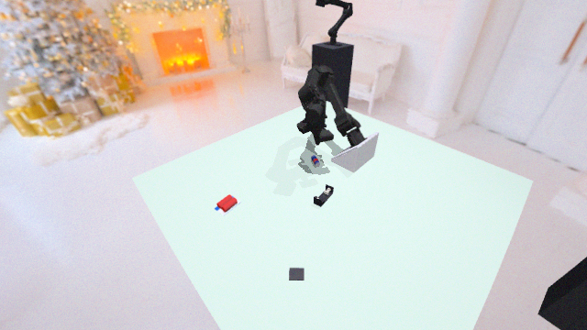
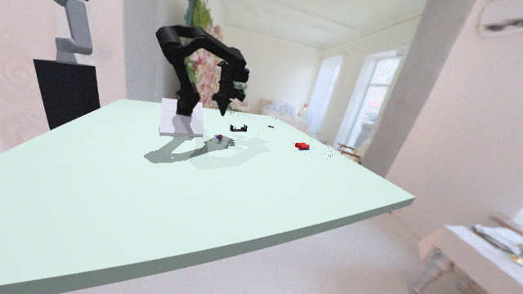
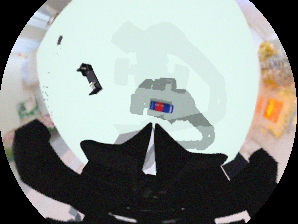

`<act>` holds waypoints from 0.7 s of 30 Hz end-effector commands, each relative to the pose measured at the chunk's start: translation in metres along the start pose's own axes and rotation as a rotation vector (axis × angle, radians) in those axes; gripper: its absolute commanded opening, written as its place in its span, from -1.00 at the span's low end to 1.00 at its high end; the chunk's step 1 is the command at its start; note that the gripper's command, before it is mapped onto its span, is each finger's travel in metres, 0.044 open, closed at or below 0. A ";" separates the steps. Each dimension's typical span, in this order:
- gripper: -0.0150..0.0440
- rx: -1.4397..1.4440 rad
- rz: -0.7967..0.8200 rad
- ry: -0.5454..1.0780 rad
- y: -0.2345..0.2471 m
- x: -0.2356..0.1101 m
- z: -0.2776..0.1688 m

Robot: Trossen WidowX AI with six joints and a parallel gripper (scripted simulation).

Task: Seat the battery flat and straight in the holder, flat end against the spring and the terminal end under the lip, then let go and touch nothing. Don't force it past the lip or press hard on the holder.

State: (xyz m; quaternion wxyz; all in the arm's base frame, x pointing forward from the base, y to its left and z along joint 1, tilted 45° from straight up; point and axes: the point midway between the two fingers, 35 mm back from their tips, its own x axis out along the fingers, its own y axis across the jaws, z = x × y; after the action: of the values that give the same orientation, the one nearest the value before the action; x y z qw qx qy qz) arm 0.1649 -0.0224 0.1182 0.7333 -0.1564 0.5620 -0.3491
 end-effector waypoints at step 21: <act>0.34 1.620 -0.006 -0.002 -0.023 0.064 -0.004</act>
State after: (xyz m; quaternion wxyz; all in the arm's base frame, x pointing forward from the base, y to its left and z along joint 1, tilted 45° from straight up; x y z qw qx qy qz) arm 0.1618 -0.0812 0.0846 0.6217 0.4138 0.1438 -0.6493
